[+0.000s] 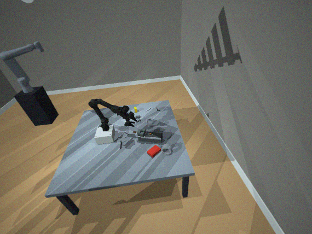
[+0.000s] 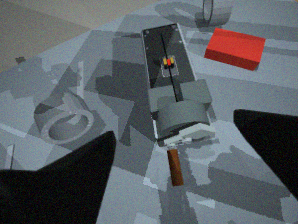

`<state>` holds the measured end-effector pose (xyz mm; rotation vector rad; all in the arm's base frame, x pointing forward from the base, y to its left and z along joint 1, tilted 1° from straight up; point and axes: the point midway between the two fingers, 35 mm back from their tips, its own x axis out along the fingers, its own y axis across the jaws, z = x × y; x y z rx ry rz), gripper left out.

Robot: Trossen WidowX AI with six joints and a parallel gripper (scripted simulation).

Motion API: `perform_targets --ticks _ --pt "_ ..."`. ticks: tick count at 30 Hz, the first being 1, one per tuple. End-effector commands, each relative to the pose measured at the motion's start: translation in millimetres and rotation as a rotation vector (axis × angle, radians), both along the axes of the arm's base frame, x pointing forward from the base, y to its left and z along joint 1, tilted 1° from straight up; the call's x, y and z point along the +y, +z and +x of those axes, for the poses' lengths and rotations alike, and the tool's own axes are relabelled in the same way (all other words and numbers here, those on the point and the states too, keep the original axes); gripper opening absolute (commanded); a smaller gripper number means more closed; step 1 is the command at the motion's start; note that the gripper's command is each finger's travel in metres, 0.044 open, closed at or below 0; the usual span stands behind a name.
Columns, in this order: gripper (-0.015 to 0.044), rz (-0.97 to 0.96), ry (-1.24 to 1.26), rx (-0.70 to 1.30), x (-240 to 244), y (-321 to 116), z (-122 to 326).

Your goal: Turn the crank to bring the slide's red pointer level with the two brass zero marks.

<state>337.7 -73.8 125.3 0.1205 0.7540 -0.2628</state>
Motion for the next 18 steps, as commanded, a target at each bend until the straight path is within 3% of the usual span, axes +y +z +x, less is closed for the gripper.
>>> perform_targets --ticks 1,18 --pt "0.044 0.003 -0.007 -0.001 0.6 -15.8 0.3" --pt "0.044 0.003 -0.007 0.0 2.1 -89.2 -1.7"
